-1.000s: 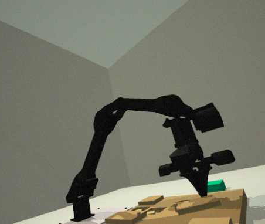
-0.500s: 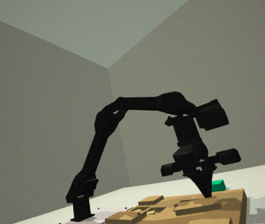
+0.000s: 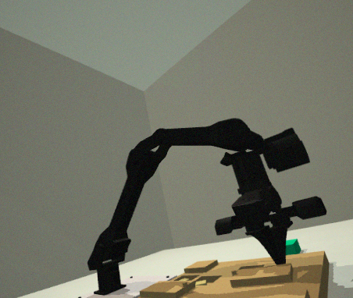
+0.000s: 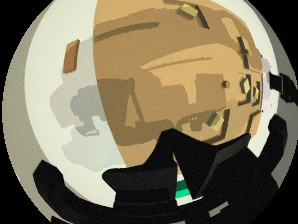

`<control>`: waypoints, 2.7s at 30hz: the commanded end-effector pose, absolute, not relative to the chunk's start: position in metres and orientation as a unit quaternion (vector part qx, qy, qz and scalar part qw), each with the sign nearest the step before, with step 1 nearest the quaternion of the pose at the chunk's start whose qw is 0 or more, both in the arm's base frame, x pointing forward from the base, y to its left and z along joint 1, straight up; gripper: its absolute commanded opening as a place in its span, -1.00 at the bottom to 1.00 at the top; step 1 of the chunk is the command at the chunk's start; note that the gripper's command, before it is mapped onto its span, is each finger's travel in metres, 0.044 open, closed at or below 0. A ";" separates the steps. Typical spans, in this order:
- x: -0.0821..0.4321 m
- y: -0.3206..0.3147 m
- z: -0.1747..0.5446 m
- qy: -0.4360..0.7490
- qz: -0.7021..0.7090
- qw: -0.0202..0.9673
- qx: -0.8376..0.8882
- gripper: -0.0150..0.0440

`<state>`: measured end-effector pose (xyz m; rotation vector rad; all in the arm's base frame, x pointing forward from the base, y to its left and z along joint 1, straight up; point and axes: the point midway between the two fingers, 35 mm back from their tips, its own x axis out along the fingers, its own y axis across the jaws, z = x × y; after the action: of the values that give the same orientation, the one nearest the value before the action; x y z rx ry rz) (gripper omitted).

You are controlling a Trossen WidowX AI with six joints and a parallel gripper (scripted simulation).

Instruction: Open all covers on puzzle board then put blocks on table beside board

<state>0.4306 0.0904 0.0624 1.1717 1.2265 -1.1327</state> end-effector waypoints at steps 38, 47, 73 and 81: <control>0.438 0.081 0.106 0.512 -0.471 0.524 0.491 -0.49; 0.430 0.080 0.110 0.523 -0.464 0.532 0.477 -0.49; 0.301 0.060 0.131 0.662 -0.228 0.674 0.237 -0.49; 0.257 0.054 0.122 0.685 -0.147 0.697 0.154 -0.49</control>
<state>0.2743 0.0556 0.1263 0.4128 1.5154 -0.3989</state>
